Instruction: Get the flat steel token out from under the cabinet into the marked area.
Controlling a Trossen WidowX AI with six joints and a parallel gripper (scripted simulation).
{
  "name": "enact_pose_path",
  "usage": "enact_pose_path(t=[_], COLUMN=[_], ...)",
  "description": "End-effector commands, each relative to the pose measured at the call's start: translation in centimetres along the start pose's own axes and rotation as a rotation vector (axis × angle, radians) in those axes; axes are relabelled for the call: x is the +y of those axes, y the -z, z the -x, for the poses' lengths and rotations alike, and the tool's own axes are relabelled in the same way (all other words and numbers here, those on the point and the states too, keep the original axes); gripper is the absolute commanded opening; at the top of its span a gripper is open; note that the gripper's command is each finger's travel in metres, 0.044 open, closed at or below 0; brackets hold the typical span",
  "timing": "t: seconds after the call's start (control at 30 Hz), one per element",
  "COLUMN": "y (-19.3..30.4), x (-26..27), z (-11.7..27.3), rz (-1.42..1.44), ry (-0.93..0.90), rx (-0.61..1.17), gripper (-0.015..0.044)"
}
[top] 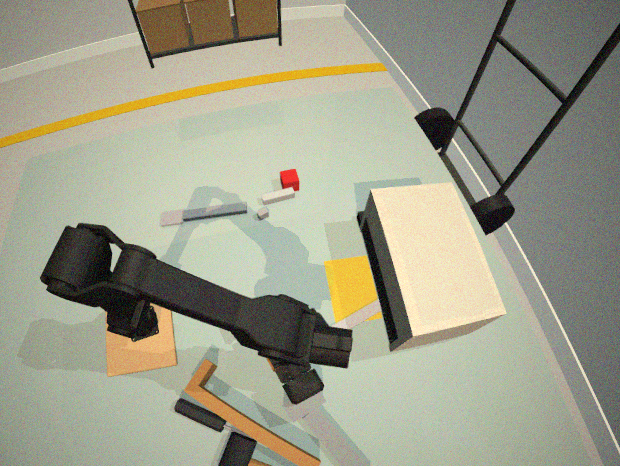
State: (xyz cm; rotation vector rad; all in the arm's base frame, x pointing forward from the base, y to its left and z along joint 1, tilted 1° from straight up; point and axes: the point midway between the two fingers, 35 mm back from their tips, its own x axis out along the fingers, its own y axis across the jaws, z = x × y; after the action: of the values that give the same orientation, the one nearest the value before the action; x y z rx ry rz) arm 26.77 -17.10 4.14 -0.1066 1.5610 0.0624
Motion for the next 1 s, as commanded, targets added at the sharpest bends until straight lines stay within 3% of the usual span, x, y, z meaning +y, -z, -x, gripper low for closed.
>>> enact_pose_path(t=[0.0, 0.97], y=[-0.8, -4.3], x=[0.0, -0.2], z=[0.0, 0.1], rz=[-0.002, -0.002], ry=[0.003, 0.003], rx=[-0.005, -0.008], gripper=[0.0, 0.0])
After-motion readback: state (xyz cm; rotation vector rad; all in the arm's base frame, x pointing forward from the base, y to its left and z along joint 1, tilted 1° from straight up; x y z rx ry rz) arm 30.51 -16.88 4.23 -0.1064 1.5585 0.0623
